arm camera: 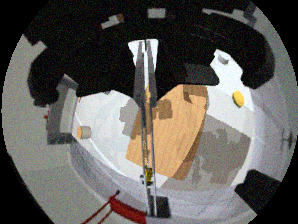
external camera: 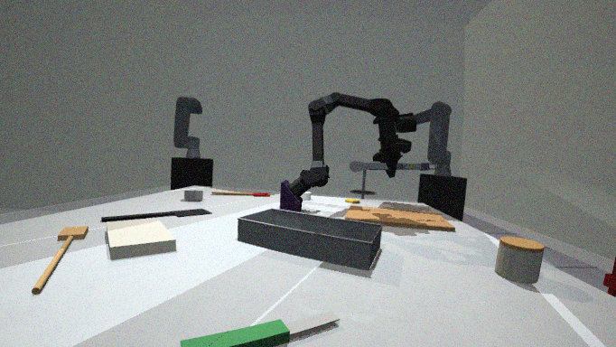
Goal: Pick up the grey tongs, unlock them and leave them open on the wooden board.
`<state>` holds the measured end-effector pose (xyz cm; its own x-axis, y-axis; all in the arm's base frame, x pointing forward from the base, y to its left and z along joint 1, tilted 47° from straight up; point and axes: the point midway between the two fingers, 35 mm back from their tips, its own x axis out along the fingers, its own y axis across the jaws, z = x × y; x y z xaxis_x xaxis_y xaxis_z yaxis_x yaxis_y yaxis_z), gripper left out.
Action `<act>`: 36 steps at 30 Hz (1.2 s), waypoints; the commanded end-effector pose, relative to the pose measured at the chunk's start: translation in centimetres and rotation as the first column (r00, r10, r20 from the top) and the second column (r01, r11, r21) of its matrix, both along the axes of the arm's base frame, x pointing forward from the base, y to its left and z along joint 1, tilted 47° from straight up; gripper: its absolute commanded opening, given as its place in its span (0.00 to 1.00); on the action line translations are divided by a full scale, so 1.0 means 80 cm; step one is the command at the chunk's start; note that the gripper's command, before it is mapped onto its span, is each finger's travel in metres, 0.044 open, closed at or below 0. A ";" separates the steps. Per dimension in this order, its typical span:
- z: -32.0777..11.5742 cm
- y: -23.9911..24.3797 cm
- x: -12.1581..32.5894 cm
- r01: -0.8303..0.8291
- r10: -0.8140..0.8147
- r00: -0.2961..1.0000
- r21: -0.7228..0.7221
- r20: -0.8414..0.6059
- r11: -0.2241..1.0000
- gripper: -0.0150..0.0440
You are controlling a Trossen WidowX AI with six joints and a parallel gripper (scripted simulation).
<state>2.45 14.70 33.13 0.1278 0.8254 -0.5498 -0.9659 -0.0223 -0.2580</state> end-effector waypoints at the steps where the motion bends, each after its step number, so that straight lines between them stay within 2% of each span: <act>1: 0.005 -0.004 0.000 0.003 -0.004 1.000 0.046 0.024 0.999 0.00; 19: 0.013 -0.011 -0.002 -0.020 0.001 0.997 0.245 0.077 0.969 0.00; 36: 0.020 -0.017 0.002 -0.009 0.001 1.000 0.432 0.018 0.902 0.00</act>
